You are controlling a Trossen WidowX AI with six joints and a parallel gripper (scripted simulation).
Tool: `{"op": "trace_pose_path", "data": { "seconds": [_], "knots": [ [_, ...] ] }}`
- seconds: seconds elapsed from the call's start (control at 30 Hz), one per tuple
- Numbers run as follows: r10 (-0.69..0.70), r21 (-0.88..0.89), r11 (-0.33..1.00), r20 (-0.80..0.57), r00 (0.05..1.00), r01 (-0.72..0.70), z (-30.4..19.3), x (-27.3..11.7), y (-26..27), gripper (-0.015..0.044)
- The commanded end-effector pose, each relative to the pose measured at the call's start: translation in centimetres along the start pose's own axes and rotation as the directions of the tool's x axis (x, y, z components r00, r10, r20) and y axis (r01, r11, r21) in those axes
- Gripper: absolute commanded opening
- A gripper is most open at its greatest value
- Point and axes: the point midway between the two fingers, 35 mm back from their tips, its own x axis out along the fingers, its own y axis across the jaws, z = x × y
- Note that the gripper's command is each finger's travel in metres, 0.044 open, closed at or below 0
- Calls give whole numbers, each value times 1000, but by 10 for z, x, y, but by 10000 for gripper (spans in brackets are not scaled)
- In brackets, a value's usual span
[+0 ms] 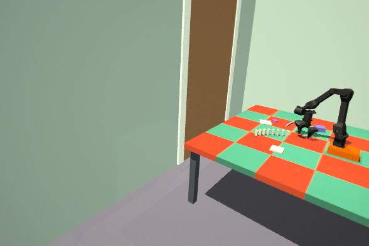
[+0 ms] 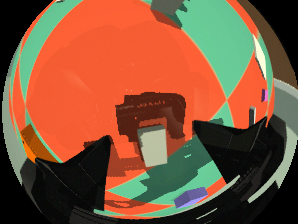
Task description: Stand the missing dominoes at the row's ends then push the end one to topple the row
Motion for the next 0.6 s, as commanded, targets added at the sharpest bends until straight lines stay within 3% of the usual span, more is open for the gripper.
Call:
{"op": "trace_pose_path", "data": {
  "seconds": [0.0,0.1,0.5,0.57],
  "knots": [
    [3,-4,1000,-3,1000,-3,-1,4,1,440],
    [3,-4,1000,-3,1000,-3,-1,4,1,440],
    [3,-4,1000,-3,1000,-3,-1,4,1,125],
    [3,-4,1000,-3,1000,-3,-1,4,1,107]
  ]
}}
